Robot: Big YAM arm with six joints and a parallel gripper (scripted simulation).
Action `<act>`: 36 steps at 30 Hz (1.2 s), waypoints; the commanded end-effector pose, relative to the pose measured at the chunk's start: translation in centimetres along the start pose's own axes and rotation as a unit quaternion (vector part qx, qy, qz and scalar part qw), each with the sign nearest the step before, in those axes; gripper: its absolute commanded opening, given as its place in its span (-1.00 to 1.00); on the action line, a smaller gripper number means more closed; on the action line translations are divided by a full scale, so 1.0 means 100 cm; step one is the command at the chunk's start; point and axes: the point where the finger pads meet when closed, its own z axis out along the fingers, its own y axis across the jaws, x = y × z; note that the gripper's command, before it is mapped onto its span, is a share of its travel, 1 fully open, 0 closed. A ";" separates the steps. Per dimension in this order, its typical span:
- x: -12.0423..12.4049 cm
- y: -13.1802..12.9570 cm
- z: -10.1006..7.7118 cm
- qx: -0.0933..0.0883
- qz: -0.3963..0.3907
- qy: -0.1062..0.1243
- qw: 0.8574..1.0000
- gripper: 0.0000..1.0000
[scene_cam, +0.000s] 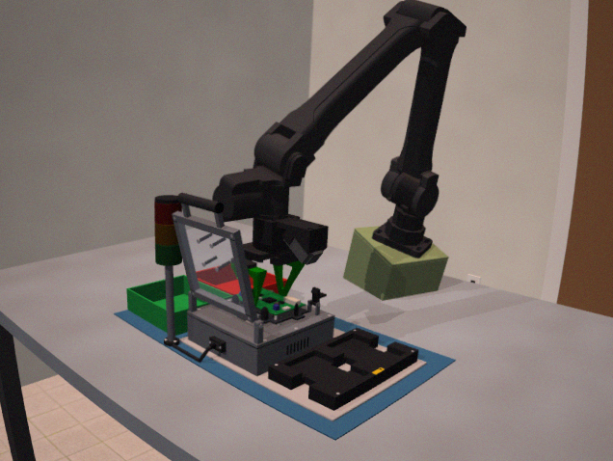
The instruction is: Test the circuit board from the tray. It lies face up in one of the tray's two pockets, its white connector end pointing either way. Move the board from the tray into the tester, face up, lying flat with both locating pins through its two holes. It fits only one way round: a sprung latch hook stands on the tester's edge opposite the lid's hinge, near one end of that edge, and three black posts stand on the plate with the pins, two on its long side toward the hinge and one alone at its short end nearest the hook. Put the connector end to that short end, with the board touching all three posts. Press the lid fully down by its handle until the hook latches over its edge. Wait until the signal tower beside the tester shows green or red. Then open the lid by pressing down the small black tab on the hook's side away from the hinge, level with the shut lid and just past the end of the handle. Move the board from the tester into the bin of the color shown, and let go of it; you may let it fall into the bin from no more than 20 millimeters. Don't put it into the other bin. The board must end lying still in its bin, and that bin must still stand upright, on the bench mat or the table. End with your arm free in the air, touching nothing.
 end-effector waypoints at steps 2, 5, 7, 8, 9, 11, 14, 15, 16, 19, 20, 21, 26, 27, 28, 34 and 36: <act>-0.003 -0.003 -0.002 0.009 -0.001 0.000 1.000 0.45; -0.003 -0.003 -0.002 0.009 -0.001 0.000 1.000 0.45; -0.003 -0.003 -0.001 0.009 -0.001 0.000 1.000 0.45; -0.003 -0.003 -0.001 0.009 -0.001 0.000 1.000 0.45; -0.003 -0.003 0.000 0.008 0.000 0.000 1.000 0.45; -0.003 -0.003 0.001 0.006 0.000 0.000 1.000 0.45; -0.003 -0.003 0.000 0.008 0.000 0.000 1.000 0.45; -0.003 -0.003 -0.001 0.009 -0.001 0.000 1.000 0.45; -0.003 -0.003 -0.001 0.009 -0.001 0.000 1.000 0.45; -0.003 -0.004 -0.001 0.009 -0.001 0.000 1.000 0.45; -0.003 -0.004 -0.001 0.009 -0.001 0.000 1.000 0.45; -0.003 -0.004 -0.001 0.009 -0.001 0.000 1.000 0.45; -0.003 -0.004 -0.001 0.009 -0.001 0.000 1.000 0.45; -0.003 -0.003 -0.001 0.009 -0.001 0.000 1.000 0.45; -0.003 -0.003 0.000 0.008 -0.001 0.000 1.000 0.45; -0.003 -0.003 0.002 0.006 0.000 0.000 1.000 0.45; -0.003 -0.004 -0.002 0.011 -0.001 0.001 1.000 0.45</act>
